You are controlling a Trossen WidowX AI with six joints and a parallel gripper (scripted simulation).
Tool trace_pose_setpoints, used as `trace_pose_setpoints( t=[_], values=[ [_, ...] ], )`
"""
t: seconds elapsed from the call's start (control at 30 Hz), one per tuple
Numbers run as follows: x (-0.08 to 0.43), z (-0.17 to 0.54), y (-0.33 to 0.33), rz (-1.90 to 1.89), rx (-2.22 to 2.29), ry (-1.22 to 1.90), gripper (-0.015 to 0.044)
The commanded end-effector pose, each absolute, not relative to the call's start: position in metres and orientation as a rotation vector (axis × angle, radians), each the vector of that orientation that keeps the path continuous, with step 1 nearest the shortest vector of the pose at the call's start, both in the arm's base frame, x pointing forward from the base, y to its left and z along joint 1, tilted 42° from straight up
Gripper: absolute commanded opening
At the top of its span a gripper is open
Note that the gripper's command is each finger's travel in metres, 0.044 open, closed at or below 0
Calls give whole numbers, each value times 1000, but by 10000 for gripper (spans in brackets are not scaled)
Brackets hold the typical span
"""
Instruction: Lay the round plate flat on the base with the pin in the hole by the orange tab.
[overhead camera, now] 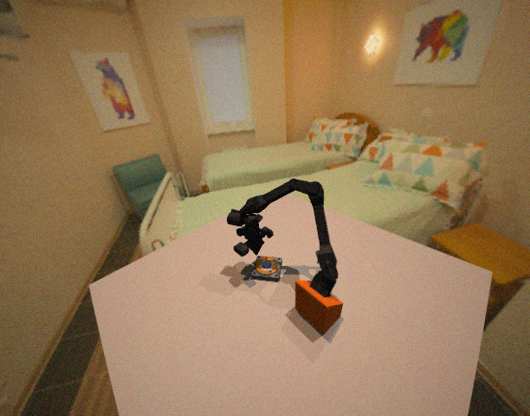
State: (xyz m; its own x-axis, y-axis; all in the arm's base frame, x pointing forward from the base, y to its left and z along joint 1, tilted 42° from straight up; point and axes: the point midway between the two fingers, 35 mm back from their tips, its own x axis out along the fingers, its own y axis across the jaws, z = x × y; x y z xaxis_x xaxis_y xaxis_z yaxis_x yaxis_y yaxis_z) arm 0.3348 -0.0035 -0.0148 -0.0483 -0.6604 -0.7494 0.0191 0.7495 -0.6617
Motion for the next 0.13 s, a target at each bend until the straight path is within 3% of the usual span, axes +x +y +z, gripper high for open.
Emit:
trace_pose_setpoints(
  t=[0.0, 0.1],
  values=[
    [335, -15, -4, -594, -544, 1536, 0],
    [335, -15, -4, -594, -544, 1536, 0]
  ],
)
